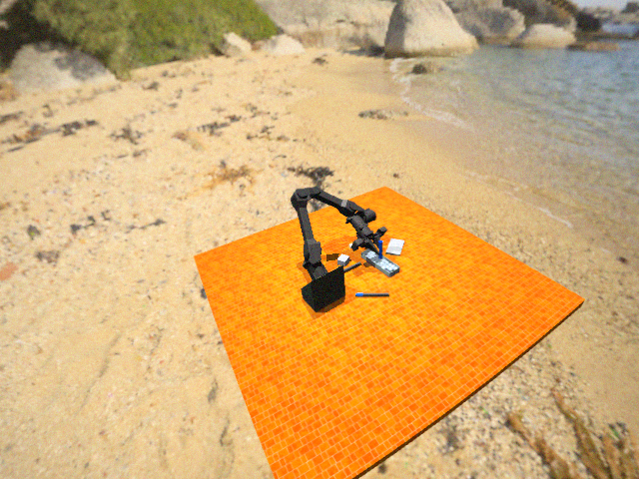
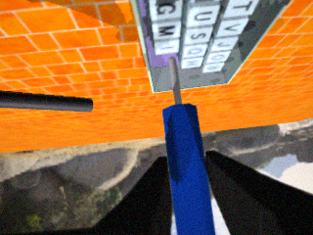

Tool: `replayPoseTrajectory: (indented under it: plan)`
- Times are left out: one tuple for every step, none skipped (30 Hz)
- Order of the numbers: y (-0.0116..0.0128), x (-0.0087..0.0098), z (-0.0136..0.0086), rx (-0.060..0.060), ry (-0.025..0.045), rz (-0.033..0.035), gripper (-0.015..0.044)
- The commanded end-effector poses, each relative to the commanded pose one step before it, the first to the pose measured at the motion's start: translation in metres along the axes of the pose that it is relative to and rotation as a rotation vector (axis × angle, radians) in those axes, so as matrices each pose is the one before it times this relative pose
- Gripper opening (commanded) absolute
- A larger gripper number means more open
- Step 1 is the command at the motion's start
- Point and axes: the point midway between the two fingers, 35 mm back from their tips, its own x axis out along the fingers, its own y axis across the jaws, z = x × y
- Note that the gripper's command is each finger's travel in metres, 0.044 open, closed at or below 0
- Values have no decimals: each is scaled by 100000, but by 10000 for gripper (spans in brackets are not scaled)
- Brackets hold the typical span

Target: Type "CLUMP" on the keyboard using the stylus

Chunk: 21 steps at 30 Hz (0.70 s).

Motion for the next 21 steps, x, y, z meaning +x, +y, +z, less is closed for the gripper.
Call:
replayPoseTrajectory:
  plan:
    - [101,191,111,346,271,201,81]
    - [0,10,17,0,-1,0,81]
    - [0,20,36,0,-2,0,81]
    - [1,-5,-10,0,1,0,81]
    - [0,11,19,0,-1,0,81]
    - [0,18,31,0,-2,0,81]
    - [0,28,48,0,-2,0,81]
    - [0,38,67,0,-3,1,81]
    - [0,50,88,0,-4,1,81]
    - [1,41,71,0,-3,1,81]
    - [0,30,52,0,-2,1,81]
    - [0,37,65,0,-3,1,81]
    - [1,35,61,0,-3,1,81]
    - [0,27,48,0,-2,1,81]
    - [0,37,64,0,-3,1,81]
    - [1,35,62,0,-3,1,81]
    - [0,28,48,0,-2,1,81]
    - [0,37,65,0,-3,1,81]
    - [1,35,62,0,-3,1,81]
    - [0,13,22,0,-1,0,81]
    - [0,0,0,0,0,0,81]
